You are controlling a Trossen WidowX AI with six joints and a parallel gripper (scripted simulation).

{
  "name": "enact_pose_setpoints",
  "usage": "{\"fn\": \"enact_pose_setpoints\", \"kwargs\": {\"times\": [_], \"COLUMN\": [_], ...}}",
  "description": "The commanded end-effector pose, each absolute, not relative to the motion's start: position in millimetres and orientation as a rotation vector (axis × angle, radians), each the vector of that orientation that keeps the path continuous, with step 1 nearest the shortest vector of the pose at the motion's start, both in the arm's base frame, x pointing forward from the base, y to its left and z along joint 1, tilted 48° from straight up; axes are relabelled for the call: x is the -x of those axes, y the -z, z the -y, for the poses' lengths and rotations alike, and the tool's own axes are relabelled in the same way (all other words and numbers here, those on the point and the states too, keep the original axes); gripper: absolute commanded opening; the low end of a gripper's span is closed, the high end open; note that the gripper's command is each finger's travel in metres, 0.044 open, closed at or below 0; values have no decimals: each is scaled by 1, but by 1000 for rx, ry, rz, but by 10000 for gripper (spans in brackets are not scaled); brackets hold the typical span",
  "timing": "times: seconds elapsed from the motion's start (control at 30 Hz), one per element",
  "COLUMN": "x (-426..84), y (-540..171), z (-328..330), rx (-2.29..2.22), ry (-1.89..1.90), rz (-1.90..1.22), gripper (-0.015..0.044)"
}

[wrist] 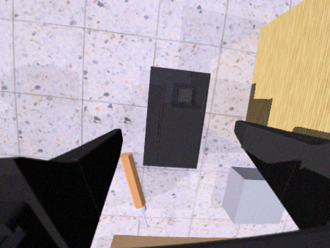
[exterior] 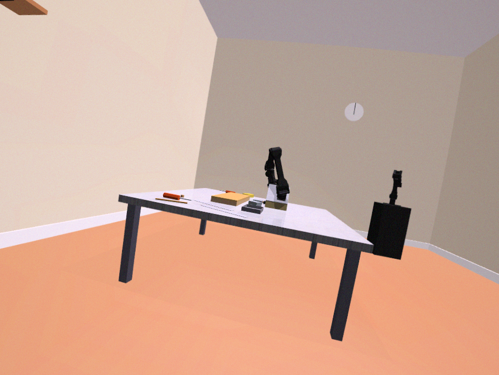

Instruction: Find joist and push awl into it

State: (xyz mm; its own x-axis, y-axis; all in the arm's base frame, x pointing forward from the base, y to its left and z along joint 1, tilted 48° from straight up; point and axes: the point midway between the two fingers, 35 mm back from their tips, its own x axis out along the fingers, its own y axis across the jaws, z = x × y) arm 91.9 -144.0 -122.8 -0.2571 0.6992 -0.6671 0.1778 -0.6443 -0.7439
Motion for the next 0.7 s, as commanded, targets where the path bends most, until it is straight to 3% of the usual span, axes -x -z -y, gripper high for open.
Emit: {"fn": "enact_pose_setpoints", "kwargs": {"times": [0.0,0.67], "x": [-87,-87], "y": [125,135], "z": [133,123], "rx": [1500,1500], "ry": [-2026,-2026], "rz": [900,900], "gripper": [440,440]}}
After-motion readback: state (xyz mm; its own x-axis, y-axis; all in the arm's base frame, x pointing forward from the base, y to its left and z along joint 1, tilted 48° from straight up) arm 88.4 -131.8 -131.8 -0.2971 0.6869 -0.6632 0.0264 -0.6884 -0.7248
